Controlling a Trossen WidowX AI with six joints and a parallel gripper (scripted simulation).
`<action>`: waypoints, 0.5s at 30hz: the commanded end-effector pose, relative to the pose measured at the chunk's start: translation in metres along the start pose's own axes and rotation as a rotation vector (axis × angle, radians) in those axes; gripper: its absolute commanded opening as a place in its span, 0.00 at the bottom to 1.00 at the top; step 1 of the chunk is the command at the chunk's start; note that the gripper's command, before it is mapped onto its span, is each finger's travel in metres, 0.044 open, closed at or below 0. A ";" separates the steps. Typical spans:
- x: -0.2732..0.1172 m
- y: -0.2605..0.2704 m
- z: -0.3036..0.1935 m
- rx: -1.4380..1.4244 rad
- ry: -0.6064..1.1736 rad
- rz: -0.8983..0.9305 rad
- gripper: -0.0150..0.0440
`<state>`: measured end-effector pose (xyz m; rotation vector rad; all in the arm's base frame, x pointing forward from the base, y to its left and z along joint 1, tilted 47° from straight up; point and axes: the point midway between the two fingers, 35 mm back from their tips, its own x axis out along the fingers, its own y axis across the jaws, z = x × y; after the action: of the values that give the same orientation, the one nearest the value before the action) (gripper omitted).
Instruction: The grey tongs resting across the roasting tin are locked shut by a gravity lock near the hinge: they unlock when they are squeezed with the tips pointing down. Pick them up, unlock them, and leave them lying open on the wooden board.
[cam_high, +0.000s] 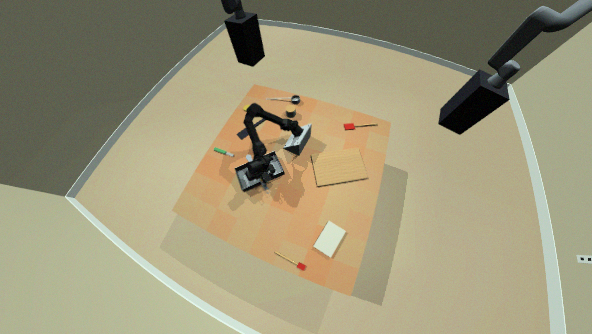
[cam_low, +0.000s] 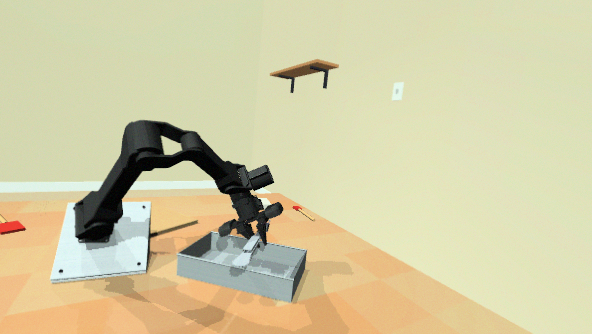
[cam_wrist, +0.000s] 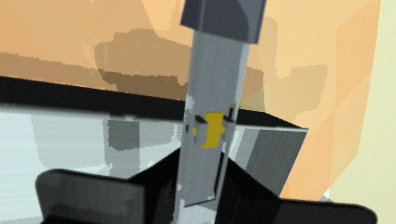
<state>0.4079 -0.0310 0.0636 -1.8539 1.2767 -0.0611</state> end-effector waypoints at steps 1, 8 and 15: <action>-0.040 -0.027 -0.003 0.017 -0.004 -0.023 0.00; -0.047 -0.030 -0.004 0.016 -0.004 -0.025 0.00; -0.046 -0.030 -0.004 0.017 -0.004 -0.023 0.00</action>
<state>0.4057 0.0051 0.1019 -1.8566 1.2513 -0.0705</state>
